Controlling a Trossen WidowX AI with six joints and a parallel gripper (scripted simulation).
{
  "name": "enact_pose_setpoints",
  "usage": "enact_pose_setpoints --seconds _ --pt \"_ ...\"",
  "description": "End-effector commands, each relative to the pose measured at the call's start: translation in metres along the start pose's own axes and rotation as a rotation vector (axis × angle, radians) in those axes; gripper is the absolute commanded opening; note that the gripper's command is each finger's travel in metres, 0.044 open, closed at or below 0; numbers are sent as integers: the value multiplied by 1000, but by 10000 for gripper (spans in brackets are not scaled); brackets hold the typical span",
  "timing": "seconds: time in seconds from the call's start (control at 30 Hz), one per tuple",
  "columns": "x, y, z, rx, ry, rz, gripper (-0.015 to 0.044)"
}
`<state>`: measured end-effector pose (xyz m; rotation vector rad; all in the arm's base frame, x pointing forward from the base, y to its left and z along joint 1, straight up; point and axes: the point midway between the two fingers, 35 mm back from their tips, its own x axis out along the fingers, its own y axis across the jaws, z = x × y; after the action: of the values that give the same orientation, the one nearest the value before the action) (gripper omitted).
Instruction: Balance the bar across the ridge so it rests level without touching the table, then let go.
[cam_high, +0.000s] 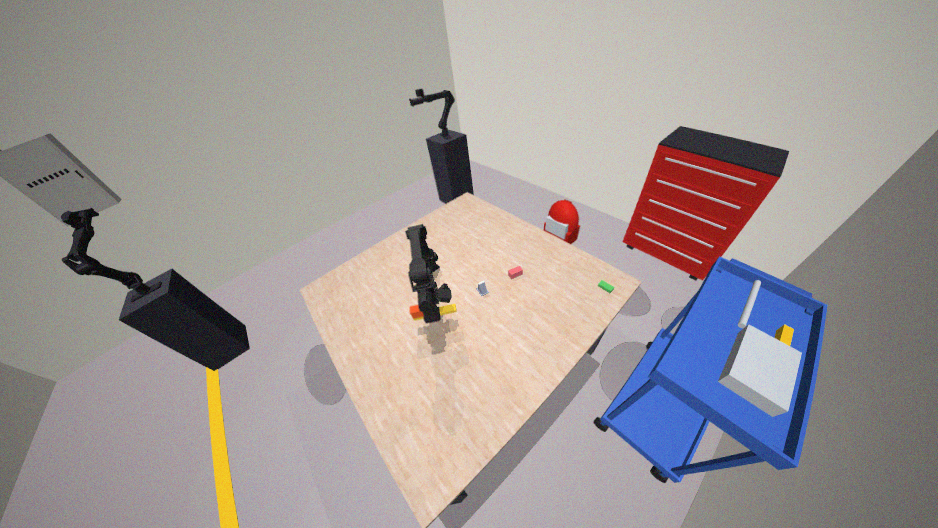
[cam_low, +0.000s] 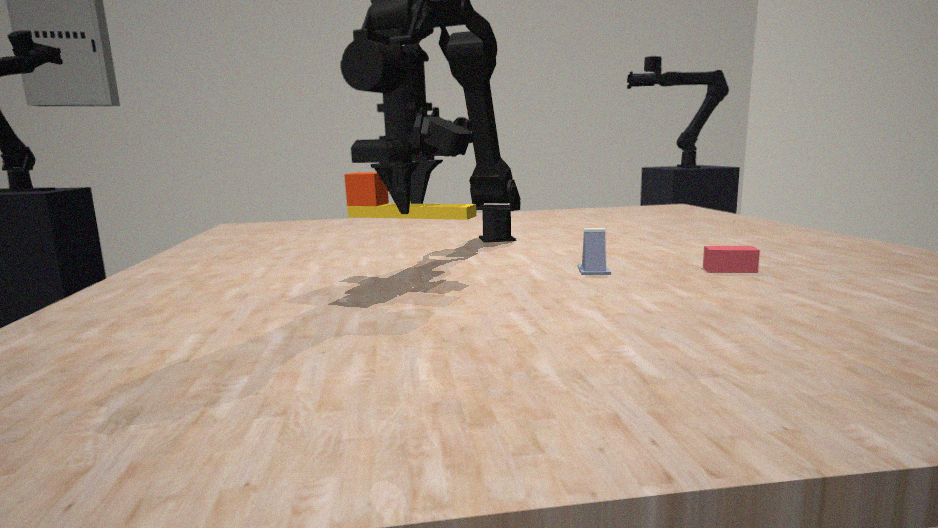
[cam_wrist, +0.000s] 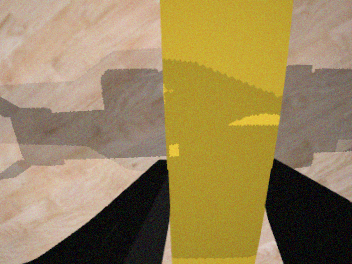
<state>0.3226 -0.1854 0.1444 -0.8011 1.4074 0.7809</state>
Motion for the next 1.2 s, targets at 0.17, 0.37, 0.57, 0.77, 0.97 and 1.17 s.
enact_pose_setpoints --seconds 0.17,0.37,0.57,0.77,0.97,1.17 --pt "-19 1 2 6 5 -13 0" --pt "-19 4 25 100 2 -13 0" --pt "-19 8 48 197 0 -13 0" --pt "-19 14 71 295 -3 -12 0" --pt "-19 21 94 395 -5 -11 0" --pt "-19 30 117 497 -8 -10 0"
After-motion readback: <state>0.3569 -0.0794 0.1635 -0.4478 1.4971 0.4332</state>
